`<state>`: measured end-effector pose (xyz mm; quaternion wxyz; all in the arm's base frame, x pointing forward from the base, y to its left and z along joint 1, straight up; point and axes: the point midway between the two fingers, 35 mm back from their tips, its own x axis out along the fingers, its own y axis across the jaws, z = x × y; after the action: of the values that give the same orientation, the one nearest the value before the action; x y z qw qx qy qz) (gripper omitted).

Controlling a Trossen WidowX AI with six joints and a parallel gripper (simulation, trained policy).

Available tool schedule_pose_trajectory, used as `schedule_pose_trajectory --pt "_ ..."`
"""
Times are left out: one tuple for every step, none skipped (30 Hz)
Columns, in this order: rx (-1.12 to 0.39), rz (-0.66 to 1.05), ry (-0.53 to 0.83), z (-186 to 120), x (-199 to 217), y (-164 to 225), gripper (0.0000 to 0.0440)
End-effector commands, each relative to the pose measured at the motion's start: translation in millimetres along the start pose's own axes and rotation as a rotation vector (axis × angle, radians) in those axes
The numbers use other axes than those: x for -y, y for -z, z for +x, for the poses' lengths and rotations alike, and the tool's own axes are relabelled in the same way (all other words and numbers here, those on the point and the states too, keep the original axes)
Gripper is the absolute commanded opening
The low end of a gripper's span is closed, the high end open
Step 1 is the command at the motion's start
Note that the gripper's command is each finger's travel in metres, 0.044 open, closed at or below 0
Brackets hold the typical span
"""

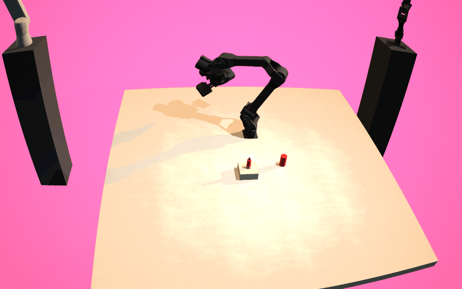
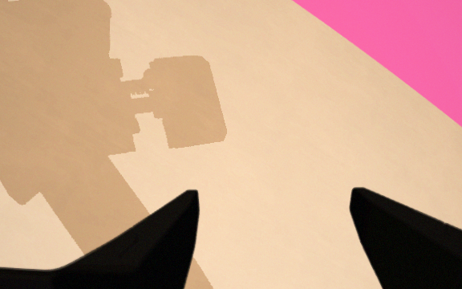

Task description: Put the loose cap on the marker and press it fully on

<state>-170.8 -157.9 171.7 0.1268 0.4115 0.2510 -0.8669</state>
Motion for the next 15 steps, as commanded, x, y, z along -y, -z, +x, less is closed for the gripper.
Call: schedule_pose_trajectory --pt "0.004 0.005 -0.028 -2 -9 -4 0.0293" --pt "0.004 0.005 -0.035 -3 -12 -5 0.0294" --pt "0.004 0.005 -0.042 -3 -14 -6 0.0296" --pt "0.005 0.005 -0.049 -4 -17 -7 0.0297" --pt "0.005 0.005 -0.056 -4 -19 -7 0.0298" --pt "0.005 0.005 -0.062 -4 -22 -8 0.0298" --pt "0.005 0.005 -0.069 -5 -25 -9 0.0299" --pt "0.005 0.005 -0.076 -5 -27 -10 0.0300" --pt "0.005 0.005 -0.083 -6 -30 -10 0.0301" --pt "0.005 0.005 -0.090 -6 -32 -11 0.0301" --pt "0.005 0.005 -0.096 -7 -35 -11 0.0302" --pt "0.005 0.005 -0.103 -8 -38 -12 0.0302" --pt "0.004 0.006 -0.109 -8 -40 -12 0.0303" --pt "0.004 0.006 -0.116 -9 -43 -13 0.0303" --pt "0.004 0.006 -0.122 -9 -46 -13 0.0303"
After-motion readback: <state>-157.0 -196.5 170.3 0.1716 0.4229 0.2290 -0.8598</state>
